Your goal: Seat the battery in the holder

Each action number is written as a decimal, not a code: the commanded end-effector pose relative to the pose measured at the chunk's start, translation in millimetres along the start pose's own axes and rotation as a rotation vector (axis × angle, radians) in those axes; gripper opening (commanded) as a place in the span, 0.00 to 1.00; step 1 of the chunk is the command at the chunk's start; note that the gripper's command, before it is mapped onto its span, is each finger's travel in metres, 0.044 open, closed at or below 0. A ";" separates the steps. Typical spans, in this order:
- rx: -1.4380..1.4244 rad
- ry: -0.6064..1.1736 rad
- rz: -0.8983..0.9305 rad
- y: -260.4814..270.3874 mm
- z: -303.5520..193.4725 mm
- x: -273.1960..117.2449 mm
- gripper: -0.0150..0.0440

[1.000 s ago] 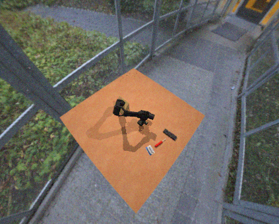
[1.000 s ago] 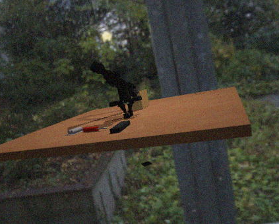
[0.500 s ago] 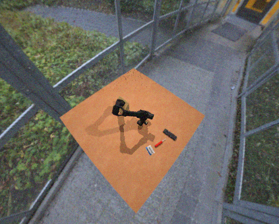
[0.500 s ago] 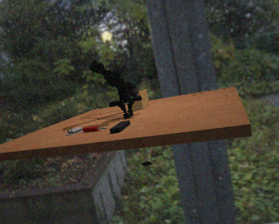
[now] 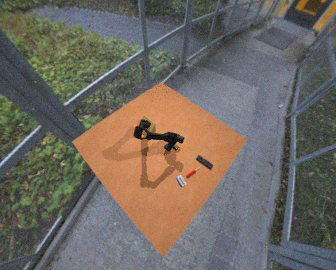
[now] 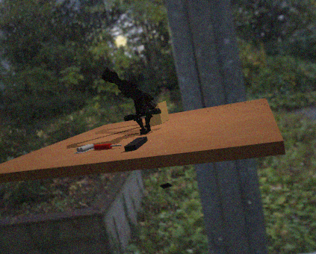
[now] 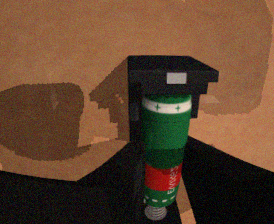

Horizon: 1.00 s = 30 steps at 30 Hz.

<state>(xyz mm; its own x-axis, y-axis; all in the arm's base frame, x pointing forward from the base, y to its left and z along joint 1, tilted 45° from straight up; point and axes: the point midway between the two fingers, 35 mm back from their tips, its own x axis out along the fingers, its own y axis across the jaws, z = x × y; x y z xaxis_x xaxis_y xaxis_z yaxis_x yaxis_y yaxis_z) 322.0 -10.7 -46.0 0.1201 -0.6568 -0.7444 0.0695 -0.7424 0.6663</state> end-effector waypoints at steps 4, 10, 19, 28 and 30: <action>-0.005 0.003 0.000 0.7 3.2 -0.6 0.36; -0.004 0.004 -0.001 0.8 3.0 -0.8 0.36; -0.004 0.005 -0.001 0.9 3.1 -0.4 0.36; -0.004 0.005 -0.001 0.7 2.8 -2.9 0.53; -0.003 0.005 -0.001 0.4 2.3 -6.2 0.53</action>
<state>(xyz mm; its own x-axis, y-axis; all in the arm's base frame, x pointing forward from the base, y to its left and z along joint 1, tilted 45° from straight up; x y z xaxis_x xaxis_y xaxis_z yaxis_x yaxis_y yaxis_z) 318.4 -10.3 -44.5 0.1235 -0.6564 -0.7442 0.0774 -0.7413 0.6667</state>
